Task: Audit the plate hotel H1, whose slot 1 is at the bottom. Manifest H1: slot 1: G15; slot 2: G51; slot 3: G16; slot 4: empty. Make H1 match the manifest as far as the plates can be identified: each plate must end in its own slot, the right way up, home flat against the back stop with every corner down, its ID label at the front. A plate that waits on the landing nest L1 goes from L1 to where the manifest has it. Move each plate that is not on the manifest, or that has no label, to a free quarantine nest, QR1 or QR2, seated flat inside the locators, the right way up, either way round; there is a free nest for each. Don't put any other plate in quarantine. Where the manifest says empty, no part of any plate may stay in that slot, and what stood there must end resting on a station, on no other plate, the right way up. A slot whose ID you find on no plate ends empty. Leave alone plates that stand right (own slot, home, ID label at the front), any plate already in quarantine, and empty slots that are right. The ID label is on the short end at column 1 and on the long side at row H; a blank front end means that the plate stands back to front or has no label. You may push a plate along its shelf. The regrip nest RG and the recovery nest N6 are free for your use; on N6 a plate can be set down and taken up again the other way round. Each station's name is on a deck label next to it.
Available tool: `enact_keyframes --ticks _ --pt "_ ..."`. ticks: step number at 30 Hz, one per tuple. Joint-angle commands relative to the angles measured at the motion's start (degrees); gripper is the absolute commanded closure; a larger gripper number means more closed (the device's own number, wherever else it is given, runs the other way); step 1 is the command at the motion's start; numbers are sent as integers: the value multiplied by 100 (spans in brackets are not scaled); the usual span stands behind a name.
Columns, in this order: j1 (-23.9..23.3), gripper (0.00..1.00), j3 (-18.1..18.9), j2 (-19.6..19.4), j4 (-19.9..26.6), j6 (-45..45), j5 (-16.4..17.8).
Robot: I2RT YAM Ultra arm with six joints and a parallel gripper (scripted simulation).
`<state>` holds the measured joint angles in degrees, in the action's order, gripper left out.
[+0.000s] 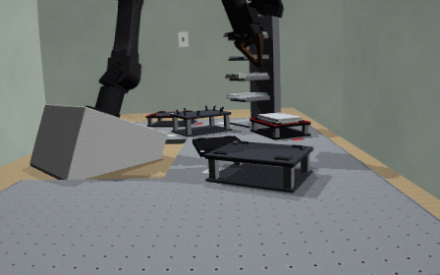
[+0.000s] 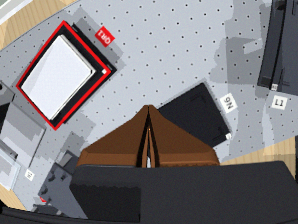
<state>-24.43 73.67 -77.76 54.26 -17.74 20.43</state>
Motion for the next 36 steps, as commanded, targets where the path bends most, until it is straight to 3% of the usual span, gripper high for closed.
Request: enact_keyframes --ticks 1,9,18,25,31,36 --pt "-133 100 183 -51 558 757 -2" --pt "-420 100 192 -49 927 1391 65" --pt "-855 100 506 -270 1869 2780 109" --pt "-1096 100 548 -281 2232 3357 146" --pt "-1419 100 735 -409 2876 4324 186" --pt "-1523 100 991 -443 3141 4436 196"
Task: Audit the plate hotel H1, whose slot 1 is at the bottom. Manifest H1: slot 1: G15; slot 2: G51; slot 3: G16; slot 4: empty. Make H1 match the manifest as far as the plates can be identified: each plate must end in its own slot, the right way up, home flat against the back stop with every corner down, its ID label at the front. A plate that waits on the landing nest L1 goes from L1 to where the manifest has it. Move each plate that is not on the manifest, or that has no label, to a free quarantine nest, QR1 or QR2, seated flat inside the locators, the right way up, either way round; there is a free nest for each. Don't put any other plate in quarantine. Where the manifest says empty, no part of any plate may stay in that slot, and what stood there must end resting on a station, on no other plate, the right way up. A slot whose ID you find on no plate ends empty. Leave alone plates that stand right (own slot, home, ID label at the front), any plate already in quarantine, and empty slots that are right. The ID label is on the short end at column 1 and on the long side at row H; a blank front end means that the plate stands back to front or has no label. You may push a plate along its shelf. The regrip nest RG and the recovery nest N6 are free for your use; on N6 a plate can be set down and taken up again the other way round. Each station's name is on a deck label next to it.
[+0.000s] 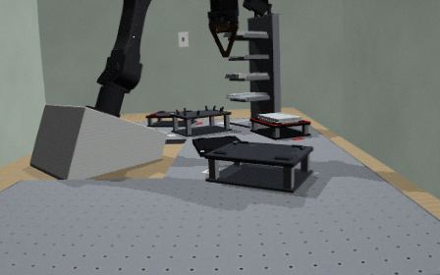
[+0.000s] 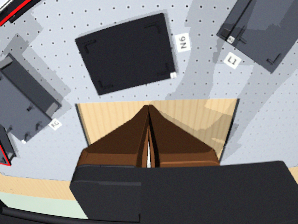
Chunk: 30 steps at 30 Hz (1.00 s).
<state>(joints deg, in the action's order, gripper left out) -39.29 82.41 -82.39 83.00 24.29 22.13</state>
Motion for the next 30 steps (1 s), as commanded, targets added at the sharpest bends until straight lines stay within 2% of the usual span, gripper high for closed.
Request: enact_keyframes --ticks 1,5,7,16,18,27,30 --pt "-37 100 117 20 266 233 25" --pt "-133 100 359 -20 508 336 34" --pt "-132 100 357 -19 507 335 34" --pt "519 100 364 232 502 -362 -36" --pt "519 100 364 232 502 -362 -36" --pt "1233 100 437 410 478 -1118 -146" --pt "1374 100 193 706 236 -1226 -49"
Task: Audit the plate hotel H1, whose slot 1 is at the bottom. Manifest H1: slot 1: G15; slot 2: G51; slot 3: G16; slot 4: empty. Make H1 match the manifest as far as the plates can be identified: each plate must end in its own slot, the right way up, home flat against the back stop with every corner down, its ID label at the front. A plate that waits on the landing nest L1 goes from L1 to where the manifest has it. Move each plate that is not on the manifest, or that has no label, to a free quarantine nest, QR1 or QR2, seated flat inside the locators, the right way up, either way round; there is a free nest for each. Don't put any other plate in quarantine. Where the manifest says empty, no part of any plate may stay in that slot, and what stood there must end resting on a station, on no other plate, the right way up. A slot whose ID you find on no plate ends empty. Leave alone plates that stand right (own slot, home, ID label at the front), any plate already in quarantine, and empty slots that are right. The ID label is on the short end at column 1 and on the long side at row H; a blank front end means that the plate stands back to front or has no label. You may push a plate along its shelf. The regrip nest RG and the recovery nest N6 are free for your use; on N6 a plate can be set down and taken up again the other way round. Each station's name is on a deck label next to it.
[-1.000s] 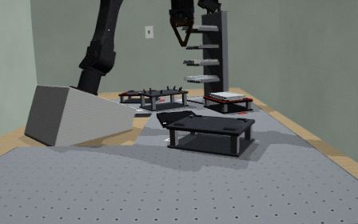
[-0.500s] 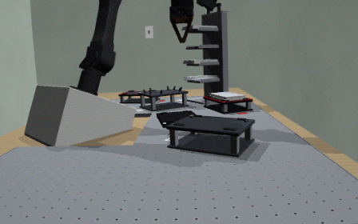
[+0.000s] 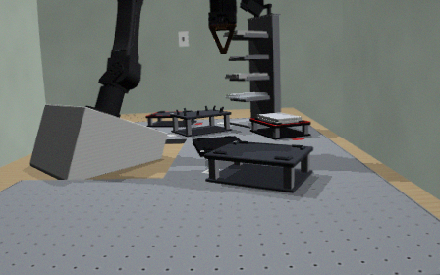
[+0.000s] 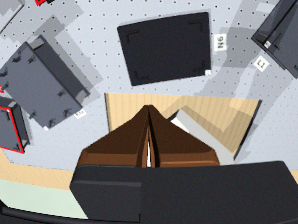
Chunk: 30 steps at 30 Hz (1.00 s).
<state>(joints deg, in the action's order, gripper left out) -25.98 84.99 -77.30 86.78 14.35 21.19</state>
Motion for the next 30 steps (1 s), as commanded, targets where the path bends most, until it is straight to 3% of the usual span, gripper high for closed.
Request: enact_keyframes --ticks 1,5,14,27,30 --pt "93 100 -145 295 -226 -272 74" --pt "198 100 -305 491 -395 -359 126" --pt "777 100 -1010 1359 -1224 -864 241" --pt "1792 100 -1849 2362 -2389 -1693 -18" --pt "1793 100 -2100 2593 -2676 -1665 44"
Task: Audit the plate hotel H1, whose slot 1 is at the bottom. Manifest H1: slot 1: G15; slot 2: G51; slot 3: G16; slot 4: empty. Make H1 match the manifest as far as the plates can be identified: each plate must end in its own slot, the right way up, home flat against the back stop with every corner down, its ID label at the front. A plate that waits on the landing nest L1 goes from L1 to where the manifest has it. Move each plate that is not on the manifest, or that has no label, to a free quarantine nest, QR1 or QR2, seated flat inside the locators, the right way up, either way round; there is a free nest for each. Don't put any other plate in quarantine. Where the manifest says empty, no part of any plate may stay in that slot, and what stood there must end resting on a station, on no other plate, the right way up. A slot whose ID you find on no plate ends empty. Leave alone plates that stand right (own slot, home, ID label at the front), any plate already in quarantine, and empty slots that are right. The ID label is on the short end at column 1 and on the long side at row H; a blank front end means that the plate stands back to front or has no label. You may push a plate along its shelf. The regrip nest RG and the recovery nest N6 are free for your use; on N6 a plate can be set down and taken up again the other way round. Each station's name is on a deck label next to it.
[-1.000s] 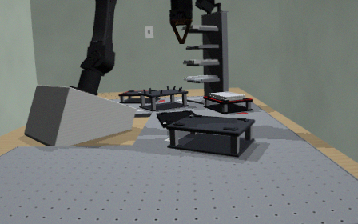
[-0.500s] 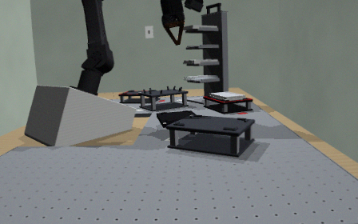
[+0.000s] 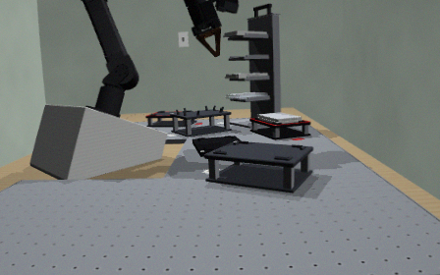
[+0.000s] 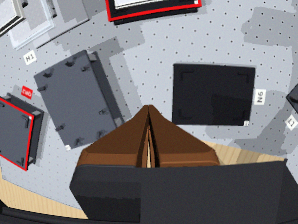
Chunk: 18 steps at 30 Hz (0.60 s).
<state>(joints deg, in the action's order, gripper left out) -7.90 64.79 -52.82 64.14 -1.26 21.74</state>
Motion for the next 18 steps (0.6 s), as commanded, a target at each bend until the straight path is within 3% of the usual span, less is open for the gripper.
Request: enact_keyframes --ticks 1,18 --pt "-40 100 -166 220 -504 -75 28" --pt "-543 100 -1451 1288 -1929 332 777"
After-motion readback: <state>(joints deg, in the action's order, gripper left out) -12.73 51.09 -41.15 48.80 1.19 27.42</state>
